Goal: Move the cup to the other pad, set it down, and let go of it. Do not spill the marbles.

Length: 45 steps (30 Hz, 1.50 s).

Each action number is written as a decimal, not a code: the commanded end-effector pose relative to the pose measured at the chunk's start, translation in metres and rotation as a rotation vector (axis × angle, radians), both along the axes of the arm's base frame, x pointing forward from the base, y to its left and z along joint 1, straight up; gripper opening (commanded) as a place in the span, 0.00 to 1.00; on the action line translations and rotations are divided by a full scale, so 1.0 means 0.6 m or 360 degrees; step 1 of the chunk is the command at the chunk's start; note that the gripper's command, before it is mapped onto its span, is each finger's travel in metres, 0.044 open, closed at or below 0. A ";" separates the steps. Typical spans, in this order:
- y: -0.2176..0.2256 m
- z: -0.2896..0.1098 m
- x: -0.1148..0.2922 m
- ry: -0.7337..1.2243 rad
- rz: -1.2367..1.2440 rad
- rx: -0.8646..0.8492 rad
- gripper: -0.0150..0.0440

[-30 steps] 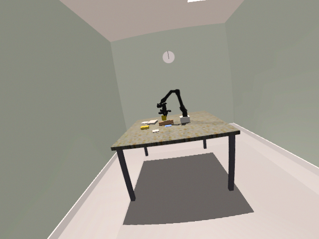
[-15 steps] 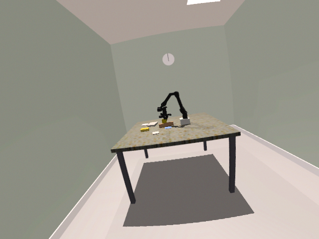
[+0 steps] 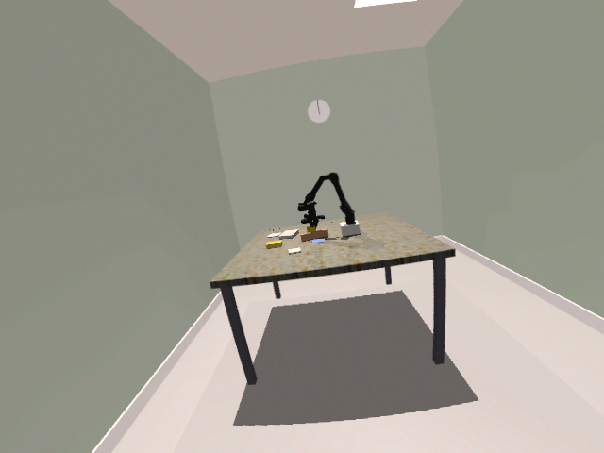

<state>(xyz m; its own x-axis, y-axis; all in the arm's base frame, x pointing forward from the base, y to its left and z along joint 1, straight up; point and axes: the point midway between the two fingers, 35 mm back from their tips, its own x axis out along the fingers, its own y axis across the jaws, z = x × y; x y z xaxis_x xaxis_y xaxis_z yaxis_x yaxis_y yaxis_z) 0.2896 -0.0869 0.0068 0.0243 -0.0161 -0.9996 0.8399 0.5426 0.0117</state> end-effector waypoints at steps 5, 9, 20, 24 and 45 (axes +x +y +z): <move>0.000 0.001 0.000 -0.0001 0.0000 0.0000 0.39; 0.000 0.001 0.000 -0.0001 0.0000 0.0000 0.50; 0.000 0.017 0.001 -0.0001 0.0001 0.0000 0.50; 0.000 0.030 0.001 -0.0001 0.0002 0.0001 0.50; 0.003 0.085 -0.009 0.0001 0.0006 0.0003 0.50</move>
